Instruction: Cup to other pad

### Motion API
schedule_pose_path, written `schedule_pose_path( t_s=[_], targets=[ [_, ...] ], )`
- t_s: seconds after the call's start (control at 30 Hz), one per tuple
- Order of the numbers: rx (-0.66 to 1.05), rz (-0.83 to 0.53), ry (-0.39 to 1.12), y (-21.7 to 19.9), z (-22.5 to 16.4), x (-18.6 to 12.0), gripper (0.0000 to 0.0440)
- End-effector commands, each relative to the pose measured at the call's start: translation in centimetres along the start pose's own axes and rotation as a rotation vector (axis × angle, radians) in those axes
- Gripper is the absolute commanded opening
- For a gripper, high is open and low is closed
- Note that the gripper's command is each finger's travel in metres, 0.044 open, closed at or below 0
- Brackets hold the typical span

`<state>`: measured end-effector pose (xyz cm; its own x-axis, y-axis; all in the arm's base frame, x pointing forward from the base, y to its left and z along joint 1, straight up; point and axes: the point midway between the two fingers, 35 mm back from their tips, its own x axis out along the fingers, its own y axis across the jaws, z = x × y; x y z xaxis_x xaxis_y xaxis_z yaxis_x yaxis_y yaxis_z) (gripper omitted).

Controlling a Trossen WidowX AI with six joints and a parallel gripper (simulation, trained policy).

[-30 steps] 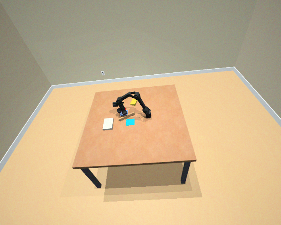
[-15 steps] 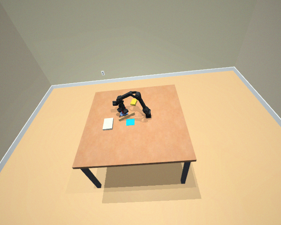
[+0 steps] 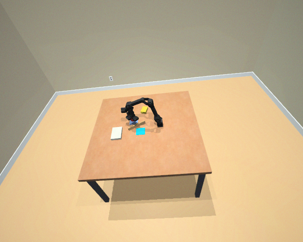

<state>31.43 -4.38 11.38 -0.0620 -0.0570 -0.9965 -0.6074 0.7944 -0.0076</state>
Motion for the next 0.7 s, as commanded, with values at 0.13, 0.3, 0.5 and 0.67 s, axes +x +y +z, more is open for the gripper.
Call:
schedule_pose_path(
  t_s=[0.13, 0.3, 0.5, 0.67],
  targets=[
    [-0.057, -0.022, -0.036, 1.7, 1.5, -1.4, 0.0000],
    [-0.087, -0.038, -0.055, 3.0, 2.5, -1.9, 0.0000],
    [-0.120, -0.056, -0.077, 4.5, 3.7, -2.2, 0.0000],
    [-0.146, -0.067, -0.095, 6.0, 4.5, -2.2, 0.0000]
  ],
)
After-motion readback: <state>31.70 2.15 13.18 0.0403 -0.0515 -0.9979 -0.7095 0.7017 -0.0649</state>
